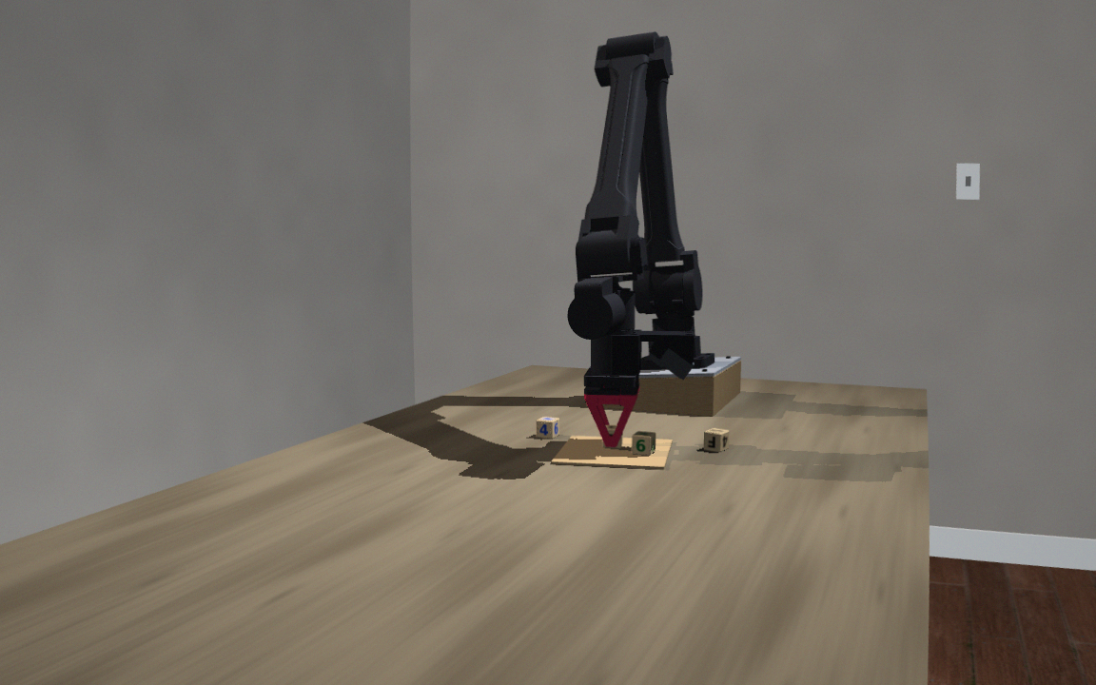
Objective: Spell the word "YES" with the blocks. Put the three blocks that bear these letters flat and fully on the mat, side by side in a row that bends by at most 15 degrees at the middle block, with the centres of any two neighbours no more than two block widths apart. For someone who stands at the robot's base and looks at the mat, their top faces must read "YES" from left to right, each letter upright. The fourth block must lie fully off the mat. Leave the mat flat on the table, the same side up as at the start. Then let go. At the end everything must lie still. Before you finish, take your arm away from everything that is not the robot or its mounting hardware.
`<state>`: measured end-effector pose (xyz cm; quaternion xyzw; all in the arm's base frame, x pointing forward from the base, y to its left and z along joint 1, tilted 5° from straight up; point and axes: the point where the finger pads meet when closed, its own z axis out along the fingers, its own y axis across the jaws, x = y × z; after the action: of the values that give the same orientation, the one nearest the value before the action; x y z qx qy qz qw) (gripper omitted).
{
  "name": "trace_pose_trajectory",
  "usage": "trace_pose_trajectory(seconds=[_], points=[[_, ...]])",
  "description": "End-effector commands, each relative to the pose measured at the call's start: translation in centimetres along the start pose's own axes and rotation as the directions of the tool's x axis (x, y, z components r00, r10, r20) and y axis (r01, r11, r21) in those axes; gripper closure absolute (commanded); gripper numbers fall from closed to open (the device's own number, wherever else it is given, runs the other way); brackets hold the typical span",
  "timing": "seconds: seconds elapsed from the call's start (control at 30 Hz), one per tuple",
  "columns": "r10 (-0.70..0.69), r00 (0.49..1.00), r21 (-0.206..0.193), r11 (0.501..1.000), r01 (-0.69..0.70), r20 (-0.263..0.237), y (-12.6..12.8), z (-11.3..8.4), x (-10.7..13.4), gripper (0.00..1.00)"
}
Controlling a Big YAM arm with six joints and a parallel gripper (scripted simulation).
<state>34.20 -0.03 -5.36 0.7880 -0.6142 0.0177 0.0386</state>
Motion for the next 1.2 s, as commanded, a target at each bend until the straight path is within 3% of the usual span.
trace_pose_trajectory(seconds=[0.0, 0.37, 0.47, 0.73, 0.8, 0.93, 1.07, 1.1, 1.17], points=[[-0.002, 1.0, 0.02, 1.0, 0.002, -0.002, -0.2, -0.3, 0.3, 0.79], [-0.002, 1.0, 0.018, 1.0, 0.002, -0.002, -0.2, -1.2, 0.2, 0.79], [0.0, 1.0, 0.057, 0.998, 0.0, -0.01, -2.3, -3.3, 0.4, 0.79], [0.007, 1.0, 0.064, 0.998, -0.006, -0.009, -2.3, -9.4, 0.3, 0.79], [0.007, 1.0, 0.064, 0.998, -0.006, -0.009, -2.3, -9.4, 0.3, 0.79], [0.003, 1.0, 0.067, 0.998, -0.003, -0.009, -2.3, -11.8, 0.2, 0.79], [0.012, 1.0, 0.03, 0.999, -0.012, -0.003, -1.8, -11.3, 0.4, 0.79], [0.01, 1.0, 0.005, 1.0, -0.01, 0.002, -0.6, -10.5, 0.1, 0.79], [0.01, 1.0, 0.005, 1.0, -0.01, 0.002, -0.5, -10.5, 0.1, 0.79]])
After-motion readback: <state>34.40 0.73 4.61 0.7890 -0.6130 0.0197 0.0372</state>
